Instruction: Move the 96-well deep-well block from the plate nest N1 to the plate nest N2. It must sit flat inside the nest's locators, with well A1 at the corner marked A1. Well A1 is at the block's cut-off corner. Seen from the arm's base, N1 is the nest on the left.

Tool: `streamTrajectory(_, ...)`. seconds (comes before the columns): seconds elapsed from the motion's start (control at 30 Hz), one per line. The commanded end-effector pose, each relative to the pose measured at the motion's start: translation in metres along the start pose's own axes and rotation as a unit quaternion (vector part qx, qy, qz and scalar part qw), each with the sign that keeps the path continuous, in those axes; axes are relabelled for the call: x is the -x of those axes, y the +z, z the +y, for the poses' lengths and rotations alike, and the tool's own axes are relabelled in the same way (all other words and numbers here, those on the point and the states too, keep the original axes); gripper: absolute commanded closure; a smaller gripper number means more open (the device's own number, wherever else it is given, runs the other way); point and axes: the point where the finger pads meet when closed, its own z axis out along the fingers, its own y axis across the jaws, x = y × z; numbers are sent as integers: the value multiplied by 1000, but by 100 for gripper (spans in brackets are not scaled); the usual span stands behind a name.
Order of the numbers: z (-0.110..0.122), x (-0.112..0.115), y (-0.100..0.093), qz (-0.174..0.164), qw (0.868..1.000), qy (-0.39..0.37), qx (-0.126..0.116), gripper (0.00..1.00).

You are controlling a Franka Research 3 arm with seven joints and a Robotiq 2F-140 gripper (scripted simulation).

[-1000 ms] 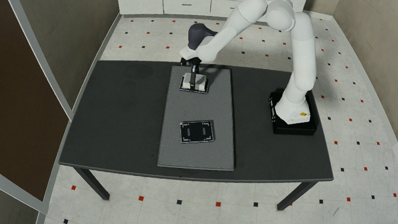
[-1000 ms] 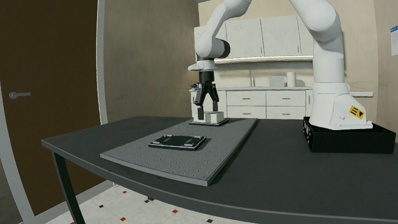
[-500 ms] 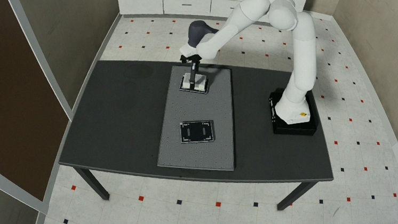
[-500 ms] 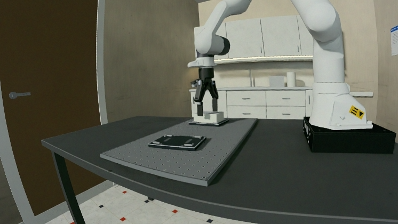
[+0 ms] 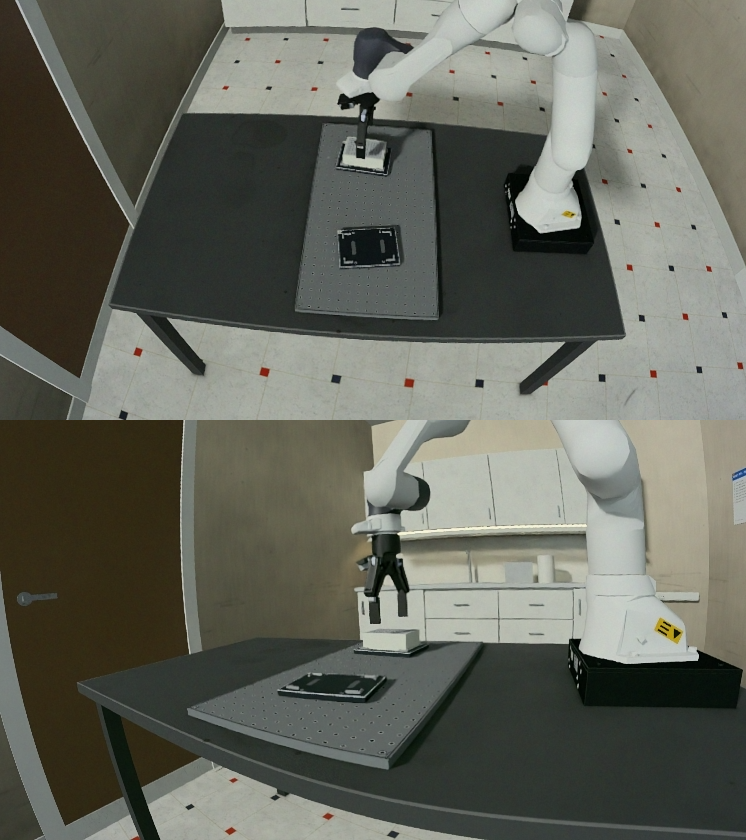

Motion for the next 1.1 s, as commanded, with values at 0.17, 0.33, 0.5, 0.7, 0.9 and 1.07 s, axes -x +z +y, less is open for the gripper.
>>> streamTrajectory(0.17, -1, 2, -23, -5, 1000, -2, -2, 0)
streamTrajectory(0.33, -1, 2, -26, -5, 1000, -2, -2, 0)
streamTrajectory(0.5, -1, 2, -26, -5, 1000, -2, -2, 0)
streamTrajectory(0.7, -1, 2, -26, -5, 1000, -2, -2, 0)
streamTrajectory(0.9, -1, 2, -26, -5, 1000, -2, -2, 0)
streamTrajectory(1.07, -1, 2, -26, -5, 1000, -2, -2, 0)
